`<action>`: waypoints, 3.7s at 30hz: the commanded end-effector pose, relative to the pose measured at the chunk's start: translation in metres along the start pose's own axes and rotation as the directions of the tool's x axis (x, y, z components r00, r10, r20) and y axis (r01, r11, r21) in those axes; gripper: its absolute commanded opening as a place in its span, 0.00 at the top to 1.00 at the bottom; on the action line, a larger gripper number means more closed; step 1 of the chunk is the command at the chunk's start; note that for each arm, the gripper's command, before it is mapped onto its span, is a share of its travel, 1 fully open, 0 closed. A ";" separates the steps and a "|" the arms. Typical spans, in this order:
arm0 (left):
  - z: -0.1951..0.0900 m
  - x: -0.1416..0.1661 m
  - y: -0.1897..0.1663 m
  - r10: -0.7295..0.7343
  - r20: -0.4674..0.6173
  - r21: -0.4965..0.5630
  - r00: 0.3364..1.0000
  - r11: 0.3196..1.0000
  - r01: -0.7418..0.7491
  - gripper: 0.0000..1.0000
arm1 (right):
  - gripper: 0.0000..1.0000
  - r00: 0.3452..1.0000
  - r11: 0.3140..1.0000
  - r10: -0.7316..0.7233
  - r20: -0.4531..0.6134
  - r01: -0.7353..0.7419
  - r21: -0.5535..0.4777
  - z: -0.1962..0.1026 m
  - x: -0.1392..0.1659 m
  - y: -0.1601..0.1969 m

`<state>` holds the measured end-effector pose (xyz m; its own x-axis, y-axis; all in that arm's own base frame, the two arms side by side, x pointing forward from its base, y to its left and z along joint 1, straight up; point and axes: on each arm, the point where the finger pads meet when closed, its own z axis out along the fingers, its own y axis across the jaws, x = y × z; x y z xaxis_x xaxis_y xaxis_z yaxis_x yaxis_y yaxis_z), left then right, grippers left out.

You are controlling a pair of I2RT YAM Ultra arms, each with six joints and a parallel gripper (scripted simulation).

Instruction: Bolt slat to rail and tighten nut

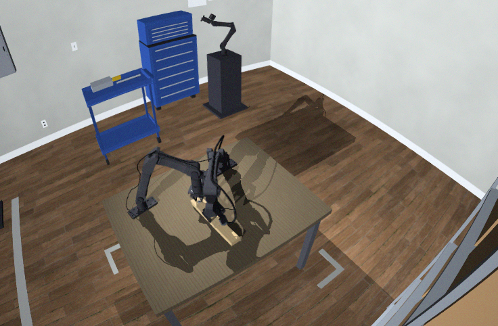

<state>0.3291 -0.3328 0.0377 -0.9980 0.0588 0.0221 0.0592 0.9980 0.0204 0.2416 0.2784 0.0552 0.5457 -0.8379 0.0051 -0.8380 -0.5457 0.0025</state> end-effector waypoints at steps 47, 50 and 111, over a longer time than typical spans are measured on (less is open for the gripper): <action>-0.006 -0.001 -0.001 0.000 0.011 0.010 1.000 1.000 0.000 0.28 | 0.89 0.995 0.995 0.098 0.005 -0.098 0.011 -0.004 -0.001 -0.002; -0.006 -0.001 -0.001 0.000 0.011 0.010 1.000 1.000 0.000 0.28 | 0.89 0.976 0.976 0.216 0.006 -0.216 0.011 -0.004 -0.001 -0.002; -0.006 -0.001 -0.001 0.000 0.011 0.010 1.000 1.000 0.000 0.28 | 0.66 0.890 0.890 0.456 0.008 -0.456 0.008 -0.004 0.000 -0.002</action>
<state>0.3291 -0.3328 0.0377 -0.9980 0.0588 0.0221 0.0592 0.9980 0.0204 0.2413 0.2780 0.0551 0.1035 -0.9946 0.0071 -0.9946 -0.1035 0.0015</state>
